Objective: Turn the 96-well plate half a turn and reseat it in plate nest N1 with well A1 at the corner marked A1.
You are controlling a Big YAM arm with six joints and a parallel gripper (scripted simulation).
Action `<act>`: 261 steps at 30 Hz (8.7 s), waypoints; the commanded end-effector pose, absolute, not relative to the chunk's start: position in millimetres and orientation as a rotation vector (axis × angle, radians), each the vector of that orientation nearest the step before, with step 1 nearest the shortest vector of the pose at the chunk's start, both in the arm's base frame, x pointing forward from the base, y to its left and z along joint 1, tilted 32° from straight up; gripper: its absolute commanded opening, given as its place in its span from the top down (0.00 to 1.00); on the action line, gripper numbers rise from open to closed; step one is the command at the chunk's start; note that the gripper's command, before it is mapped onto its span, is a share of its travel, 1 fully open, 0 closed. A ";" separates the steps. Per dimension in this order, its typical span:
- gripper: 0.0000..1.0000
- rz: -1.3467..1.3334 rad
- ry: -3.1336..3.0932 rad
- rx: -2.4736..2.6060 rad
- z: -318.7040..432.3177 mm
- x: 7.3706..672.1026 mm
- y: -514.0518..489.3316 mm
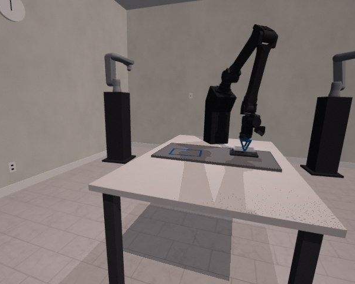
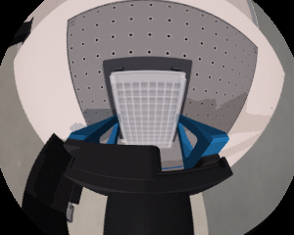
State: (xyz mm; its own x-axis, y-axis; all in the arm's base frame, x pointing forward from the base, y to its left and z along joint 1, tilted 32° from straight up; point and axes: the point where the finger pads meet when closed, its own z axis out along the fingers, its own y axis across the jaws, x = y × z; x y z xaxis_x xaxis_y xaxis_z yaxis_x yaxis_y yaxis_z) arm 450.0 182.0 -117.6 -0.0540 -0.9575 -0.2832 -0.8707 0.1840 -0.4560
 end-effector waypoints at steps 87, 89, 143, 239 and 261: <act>1.00 -0.140 2.121 -1.481 -82.5 430.0 88.0; 1.00 -0.141 2.119 -1.479 -83.0 432.6 81.7; 1.00 -0.129 2.133 -1.476 -114.5 457.3 -74.8; 1.00 -0.031 2.275 -1.233 -137.5 479.3 -176.8; 1.00 -0.031 2.274 -1.237 -137.6 478.9 -176.7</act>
State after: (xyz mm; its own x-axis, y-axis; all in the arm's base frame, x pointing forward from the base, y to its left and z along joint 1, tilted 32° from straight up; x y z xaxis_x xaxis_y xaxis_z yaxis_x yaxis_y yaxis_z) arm 482.0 -184.0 -129.3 -0.4182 -0.7916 -0.4455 -0.7620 0.5727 -0.3023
